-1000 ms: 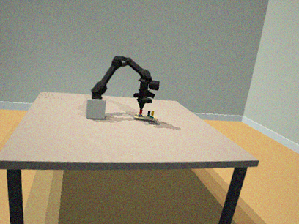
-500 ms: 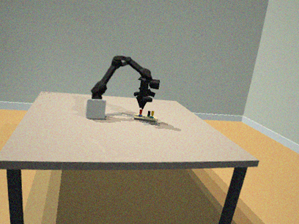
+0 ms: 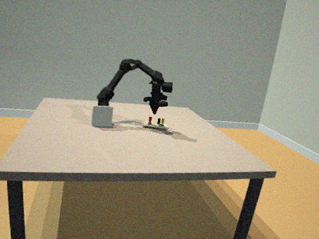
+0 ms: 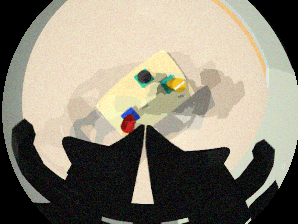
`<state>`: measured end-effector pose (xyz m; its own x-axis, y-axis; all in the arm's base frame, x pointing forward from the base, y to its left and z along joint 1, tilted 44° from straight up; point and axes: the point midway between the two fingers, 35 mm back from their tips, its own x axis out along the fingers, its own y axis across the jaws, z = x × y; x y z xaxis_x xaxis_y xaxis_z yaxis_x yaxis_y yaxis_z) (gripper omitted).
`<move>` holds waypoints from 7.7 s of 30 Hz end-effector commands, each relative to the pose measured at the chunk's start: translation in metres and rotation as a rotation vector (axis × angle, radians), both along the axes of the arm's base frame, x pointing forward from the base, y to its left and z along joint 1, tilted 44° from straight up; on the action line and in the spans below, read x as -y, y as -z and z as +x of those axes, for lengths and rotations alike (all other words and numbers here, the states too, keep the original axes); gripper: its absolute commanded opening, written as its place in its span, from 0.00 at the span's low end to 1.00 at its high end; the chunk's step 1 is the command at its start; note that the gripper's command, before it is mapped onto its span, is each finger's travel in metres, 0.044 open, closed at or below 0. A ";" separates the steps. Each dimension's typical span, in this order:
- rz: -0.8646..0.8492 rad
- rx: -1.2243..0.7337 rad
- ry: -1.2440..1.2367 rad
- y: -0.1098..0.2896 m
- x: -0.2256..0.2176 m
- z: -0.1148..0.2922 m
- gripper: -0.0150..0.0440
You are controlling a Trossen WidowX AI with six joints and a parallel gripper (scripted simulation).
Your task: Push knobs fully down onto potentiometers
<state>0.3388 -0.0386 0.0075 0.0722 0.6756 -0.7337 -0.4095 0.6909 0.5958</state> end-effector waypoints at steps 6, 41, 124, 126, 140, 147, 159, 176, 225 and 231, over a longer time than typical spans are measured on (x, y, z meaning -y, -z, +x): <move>-0.015 0.205 -0.247 0.000 0.007 0.015 0.25; -0.055 0.953 -1.096 -0.008 0.026 0.062 0.25; -0.054 0.955 -1.095 0.024 -0.005 0.062 0.25; -0.054 0.955 -1.095 0.024 -0.005 0.062 0.25; -0.054 0.955 -1.095 0.026 -0.007 0.062 0.25; -0.054 0.955 -1.095 0.027 -0.008 0.062 0.25; -0.054 0.955 -1.095 0.028 -0.008 0.062 0.25; -0.053 0.955 -1.095 0.030 -0.011 0.062 0.25; -0.053 0.955 -1.094 0.034 -0.015 0.063 0.25; -0.053 0.955 -1.094 0.034 -0.015 0.063 0.25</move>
<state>0.3995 -0.0313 -0.0221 0.0239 0.6882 -0.7251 -0.9577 -0.1924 -0.2141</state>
